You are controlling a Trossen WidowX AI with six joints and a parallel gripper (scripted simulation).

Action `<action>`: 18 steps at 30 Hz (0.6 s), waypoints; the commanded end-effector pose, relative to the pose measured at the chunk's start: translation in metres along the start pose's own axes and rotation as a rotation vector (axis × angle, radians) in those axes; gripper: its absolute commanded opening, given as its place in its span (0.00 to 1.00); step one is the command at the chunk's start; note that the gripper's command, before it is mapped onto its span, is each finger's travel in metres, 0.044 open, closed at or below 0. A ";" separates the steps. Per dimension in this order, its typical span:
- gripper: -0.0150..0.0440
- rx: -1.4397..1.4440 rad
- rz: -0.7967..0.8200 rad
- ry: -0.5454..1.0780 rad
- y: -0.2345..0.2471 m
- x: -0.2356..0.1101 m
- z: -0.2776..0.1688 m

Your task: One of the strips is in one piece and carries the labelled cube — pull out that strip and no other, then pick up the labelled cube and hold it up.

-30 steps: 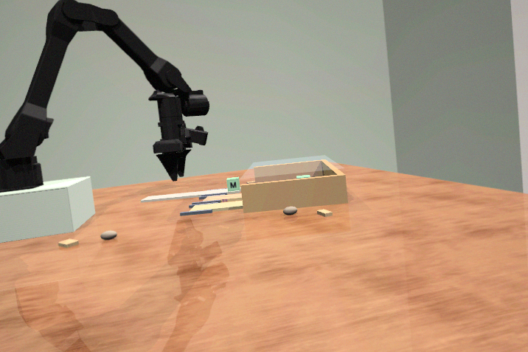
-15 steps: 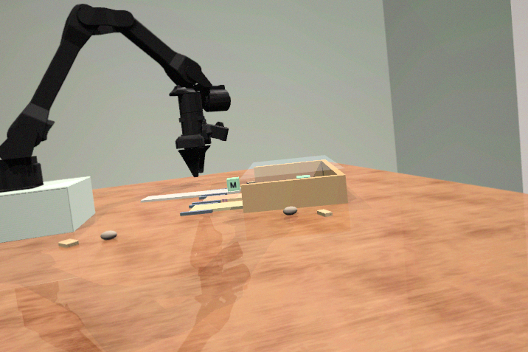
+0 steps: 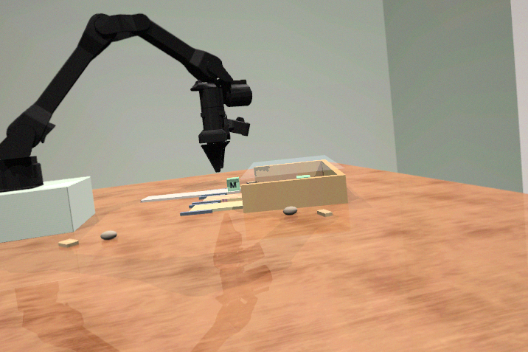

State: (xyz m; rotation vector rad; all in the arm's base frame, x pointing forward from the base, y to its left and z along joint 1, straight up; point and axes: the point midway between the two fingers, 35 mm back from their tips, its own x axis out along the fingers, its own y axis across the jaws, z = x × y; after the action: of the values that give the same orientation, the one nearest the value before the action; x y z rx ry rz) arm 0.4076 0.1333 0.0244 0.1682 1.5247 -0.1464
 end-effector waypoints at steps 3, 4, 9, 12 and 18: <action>1.00 -0.003 0.002 -0.004 -0.002 -0.005 0.022; 1.00 -0.003 0.002 -0.004 -0.002 -0.006 0.026; 0.87 -0.003 0.002 -0.004 -0.002 -0.005 0.030; 0.73 -0.003 0.002 -0.004 -0.002 0.000 0.030; 0.68 -0.003 0.002 -0.005 -0.002 0.010 0.031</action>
State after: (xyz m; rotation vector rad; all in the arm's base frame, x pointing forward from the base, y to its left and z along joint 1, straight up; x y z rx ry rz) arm 0.4371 0.1249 0.0203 0.1686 1.5213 -0.1472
